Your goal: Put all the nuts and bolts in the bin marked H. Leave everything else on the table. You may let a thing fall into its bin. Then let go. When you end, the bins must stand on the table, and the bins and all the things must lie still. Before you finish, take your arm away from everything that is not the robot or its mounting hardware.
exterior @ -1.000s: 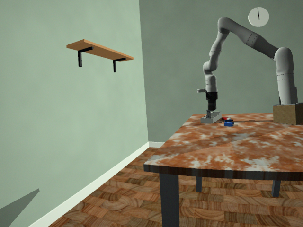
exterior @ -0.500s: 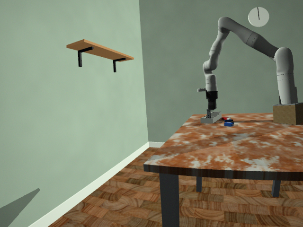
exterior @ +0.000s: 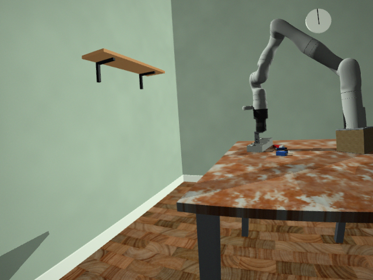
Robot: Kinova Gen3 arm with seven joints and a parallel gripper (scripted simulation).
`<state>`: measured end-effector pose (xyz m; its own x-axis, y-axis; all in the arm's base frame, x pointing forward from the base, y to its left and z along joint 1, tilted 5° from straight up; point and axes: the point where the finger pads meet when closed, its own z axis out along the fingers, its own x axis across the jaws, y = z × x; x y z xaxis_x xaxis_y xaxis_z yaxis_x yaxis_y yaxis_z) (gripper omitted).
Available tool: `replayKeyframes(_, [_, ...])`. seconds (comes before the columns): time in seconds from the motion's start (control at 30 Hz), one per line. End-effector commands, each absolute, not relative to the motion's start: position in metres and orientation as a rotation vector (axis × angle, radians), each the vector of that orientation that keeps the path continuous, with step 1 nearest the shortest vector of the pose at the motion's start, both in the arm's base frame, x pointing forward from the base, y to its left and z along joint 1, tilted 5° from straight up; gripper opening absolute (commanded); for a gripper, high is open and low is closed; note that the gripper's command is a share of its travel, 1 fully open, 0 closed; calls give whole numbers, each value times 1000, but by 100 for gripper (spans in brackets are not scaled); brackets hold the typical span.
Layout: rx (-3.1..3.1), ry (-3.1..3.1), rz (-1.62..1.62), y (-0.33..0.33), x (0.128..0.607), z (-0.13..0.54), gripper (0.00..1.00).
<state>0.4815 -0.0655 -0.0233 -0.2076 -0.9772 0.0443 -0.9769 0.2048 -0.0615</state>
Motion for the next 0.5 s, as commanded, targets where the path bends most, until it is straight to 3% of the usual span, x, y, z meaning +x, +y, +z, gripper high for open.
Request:
replayKeyframes(0.0, [-1972,2436,-119,-67,481,-16,31])
replayKeyframes(0.47, [-1970,2436,-121,-66,480,16,31])
